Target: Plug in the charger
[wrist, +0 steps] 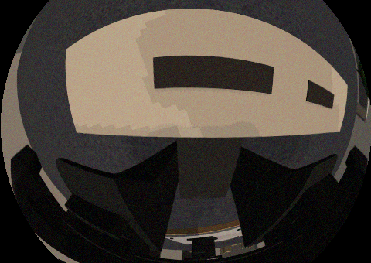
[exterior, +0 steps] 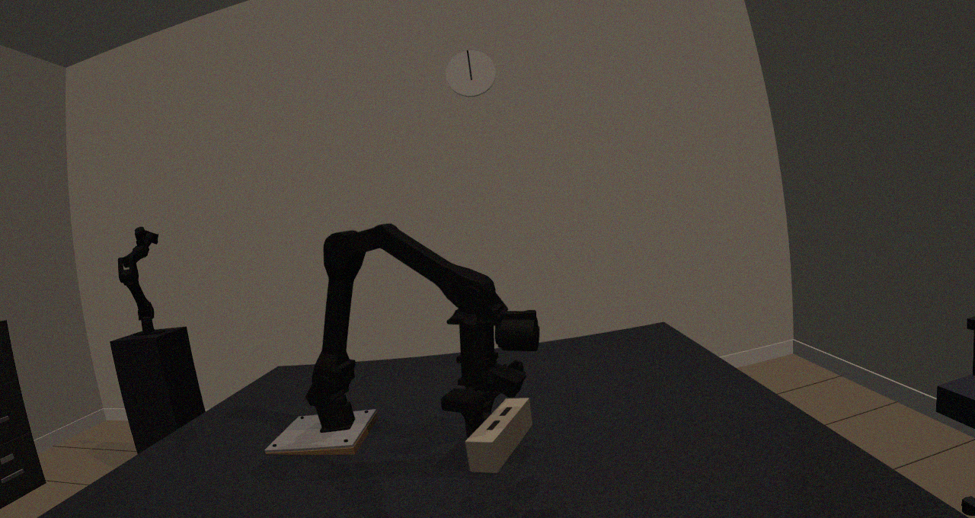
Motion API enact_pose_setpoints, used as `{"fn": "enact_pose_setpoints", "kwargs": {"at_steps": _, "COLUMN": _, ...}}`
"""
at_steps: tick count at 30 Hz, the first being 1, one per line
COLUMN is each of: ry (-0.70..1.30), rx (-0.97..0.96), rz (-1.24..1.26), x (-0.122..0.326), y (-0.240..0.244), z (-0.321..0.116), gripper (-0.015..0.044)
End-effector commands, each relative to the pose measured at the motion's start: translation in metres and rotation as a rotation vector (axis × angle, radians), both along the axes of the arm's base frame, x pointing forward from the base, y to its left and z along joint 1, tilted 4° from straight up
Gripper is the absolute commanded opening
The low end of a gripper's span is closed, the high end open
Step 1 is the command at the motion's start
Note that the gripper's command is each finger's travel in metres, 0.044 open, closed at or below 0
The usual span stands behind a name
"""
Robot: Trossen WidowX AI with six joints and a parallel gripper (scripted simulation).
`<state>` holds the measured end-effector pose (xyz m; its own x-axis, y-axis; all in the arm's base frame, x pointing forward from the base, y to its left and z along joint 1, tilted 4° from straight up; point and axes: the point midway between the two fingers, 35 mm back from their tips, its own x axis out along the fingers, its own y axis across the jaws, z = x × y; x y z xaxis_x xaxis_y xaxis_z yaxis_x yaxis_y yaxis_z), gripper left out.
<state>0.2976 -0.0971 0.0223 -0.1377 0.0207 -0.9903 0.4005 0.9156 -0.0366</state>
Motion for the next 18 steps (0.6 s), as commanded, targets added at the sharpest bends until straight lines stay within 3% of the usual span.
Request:
{"fn": "enact_pose_setpoints", "kwargs": {"at_steps": 1, "ry": -0.034, "rx": -0.013, "rz": 0.002, "x": 0.012, "y": -0.0047, "z": 0.0004, "gripper": 0.0}}
{"fn": "enact_pose_setpoints", "kwargs": {"at_steps": 18, "ry": -0.034, "rx": -0.013, "rz": 0.002, "x": 0.013, "y": -0.0051, "z": 0.0, "gripper": 0.0}}
